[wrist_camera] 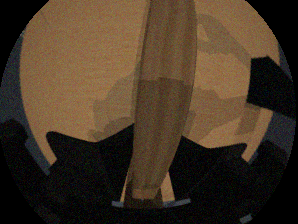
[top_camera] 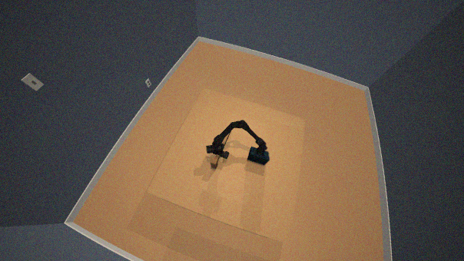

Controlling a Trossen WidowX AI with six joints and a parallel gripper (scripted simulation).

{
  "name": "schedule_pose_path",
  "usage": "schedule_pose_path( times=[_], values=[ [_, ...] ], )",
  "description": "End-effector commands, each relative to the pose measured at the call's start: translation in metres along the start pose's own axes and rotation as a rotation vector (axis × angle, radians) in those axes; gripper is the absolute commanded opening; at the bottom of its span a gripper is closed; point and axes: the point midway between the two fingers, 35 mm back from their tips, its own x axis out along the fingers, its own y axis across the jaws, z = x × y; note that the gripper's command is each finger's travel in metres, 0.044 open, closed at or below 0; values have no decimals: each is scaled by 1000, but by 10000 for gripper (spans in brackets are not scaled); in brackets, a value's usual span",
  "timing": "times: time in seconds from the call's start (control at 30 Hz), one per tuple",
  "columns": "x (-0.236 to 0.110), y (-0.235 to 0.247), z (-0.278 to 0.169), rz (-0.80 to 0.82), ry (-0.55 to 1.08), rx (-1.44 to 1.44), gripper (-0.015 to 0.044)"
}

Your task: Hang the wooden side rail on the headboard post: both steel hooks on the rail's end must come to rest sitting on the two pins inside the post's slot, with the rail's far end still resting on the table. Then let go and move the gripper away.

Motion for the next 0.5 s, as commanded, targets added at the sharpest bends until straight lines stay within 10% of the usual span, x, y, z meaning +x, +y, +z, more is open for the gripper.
schedule_pose_path(
  times=[0.0,0.33,0.47],
  values=[
    [0,0,-2,2,9,-2,0],
    [2,0,-2,2,9,-2,0],
    [1,-1,0,0,0,-1,105]
  ],
)
